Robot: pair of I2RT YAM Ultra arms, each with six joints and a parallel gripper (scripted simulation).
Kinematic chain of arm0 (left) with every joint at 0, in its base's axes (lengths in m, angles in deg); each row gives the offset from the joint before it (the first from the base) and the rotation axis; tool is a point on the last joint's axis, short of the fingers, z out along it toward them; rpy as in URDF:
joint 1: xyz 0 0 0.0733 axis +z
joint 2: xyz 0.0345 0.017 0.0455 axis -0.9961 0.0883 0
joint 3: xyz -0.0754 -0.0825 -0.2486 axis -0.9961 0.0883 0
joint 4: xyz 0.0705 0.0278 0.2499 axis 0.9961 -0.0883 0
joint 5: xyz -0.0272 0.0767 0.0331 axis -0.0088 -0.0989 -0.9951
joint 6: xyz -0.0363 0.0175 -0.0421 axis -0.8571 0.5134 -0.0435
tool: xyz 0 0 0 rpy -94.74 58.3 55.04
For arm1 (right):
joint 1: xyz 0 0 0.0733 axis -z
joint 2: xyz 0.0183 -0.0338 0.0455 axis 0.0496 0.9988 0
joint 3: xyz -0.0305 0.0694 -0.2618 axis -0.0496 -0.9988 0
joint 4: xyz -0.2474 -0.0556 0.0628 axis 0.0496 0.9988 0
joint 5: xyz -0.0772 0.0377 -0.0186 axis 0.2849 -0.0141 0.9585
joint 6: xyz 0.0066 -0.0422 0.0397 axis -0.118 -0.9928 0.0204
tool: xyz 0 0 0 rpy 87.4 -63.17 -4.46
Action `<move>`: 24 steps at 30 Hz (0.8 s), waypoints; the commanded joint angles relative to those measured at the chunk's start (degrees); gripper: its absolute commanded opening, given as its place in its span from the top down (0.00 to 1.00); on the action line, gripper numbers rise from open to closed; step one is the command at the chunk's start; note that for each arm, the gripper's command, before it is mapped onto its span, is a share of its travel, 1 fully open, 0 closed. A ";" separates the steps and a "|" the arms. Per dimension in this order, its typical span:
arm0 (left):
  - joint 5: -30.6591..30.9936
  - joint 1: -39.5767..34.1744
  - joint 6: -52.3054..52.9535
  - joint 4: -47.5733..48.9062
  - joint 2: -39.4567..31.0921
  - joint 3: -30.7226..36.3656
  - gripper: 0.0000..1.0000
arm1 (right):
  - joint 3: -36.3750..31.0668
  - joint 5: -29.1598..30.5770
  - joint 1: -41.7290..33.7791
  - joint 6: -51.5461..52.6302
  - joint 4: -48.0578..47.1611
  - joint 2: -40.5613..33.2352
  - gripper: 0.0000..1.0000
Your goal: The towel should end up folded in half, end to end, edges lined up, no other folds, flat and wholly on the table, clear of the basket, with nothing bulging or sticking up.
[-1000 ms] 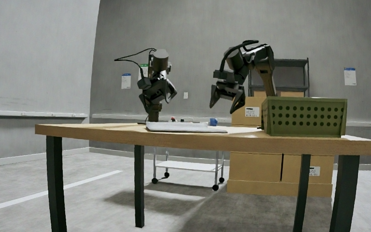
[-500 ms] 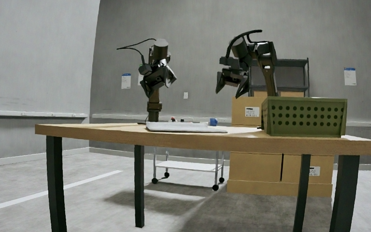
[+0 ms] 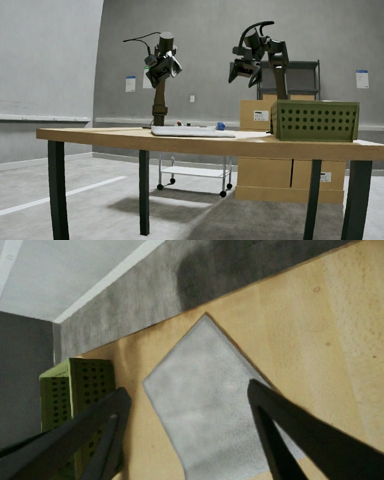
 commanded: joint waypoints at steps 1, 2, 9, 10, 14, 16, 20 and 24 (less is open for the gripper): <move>0.54 0.65 0.68 -1.01 -1.84 0.90 0.22 | -0.98 0.13 -0.74 -0.10 1.36 -1.97 0.16; 0.51 0.62 0.68 -1.01 -1.84 0.80 0.22 | -0.97 0.13 -0.74 -0.10 1.36 -1.98 0.16; 0.14 0.15 0.28 -0.27 -0.86 -0.15 0.22 | -0.75 0.13 -0.74 -0.10 1.36 -1.98 0.16; 0.14 0.15 0.28 -0.27 -0.86 -0.15 0.22 | -0.75 0.13 -0.74 -0.10 1.36 -1.98 0.16; 0.14 0.15 0.28 -0.27 -0.86 -0.15 0.22 | -0.70 0.13 -0.74 -0.10 1.03 -1.99 0.16; 0.14 0.15 0.28 -0.27 -0.86 -0.15 0.22 | -0.70 0.13 -0.74 -0.10 1.03 -1.99 0.16; 0.14 0.15 0.28 -0.27 -0.86 -0.15 0.22 | -0.70 0.13 -0.74 -0.10 1.03 -1.99 0.16; 0.14 0.15 0.28 -0.27 -0.86 -0.15 0.22 | -0.70 0.13 -0.74 -0.10 1.03 -1.99 0.16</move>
